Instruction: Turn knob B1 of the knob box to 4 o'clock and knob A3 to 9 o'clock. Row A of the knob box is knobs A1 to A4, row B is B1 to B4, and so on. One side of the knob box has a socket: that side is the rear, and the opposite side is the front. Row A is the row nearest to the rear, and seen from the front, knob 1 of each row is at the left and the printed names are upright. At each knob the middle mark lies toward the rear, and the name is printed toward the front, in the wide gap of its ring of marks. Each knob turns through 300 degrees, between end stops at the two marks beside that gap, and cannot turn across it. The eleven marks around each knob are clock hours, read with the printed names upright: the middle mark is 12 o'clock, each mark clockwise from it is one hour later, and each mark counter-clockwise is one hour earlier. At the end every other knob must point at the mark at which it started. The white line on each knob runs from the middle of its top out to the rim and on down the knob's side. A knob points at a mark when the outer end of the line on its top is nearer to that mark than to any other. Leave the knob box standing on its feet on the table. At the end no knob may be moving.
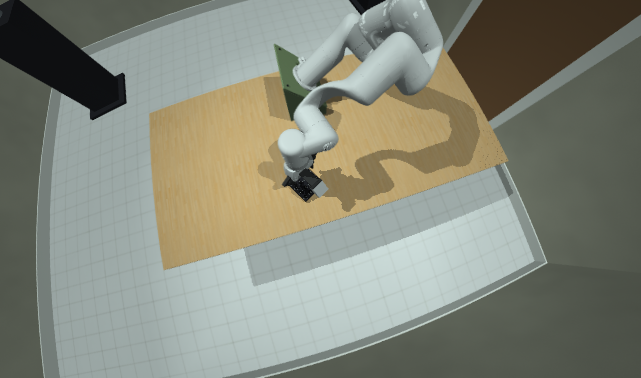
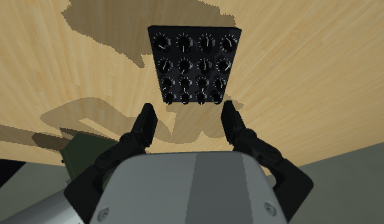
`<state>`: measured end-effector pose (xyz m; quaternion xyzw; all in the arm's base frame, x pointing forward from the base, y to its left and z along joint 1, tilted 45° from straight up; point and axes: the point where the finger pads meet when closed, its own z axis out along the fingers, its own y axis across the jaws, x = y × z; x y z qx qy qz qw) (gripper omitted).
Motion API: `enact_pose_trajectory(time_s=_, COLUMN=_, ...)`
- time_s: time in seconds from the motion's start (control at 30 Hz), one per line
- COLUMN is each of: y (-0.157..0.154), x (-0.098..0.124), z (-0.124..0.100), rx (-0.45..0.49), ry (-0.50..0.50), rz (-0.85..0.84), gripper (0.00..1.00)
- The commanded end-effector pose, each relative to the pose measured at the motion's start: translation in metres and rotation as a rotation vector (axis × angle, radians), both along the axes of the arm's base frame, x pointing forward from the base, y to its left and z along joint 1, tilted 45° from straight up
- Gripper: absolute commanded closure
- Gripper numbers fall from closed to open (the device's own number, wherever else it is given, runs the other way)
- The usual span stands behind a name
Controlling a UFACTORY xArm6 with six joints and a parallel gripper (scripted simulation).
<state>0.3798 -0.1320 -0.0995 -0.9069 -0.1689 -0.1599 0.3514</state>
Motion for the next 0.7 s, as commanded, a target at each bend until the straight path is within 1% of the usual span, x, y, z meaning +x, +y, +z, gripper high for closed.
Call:
enact_pose_trajectory(time_s=0.0, y=-0.0015, x=0.0009, z=0.0007, rx=-0.002, ry=-0.002, rz=-0.001, gripper=0.00)
enact_pose_trajectory(time_s=0.47, y=-0.0020, x=-0.0018, z=-0.0004, rx=-0.002, ry=-0.002, rz=-0.001, gripper=0.00)
enact_pose_trajectory(time_s=0.67, y=-0.0033, x=-0.0090, z=-0.0035, rx=-0.002, ry=-0.002, rz=-0.001, gripper=0.00)
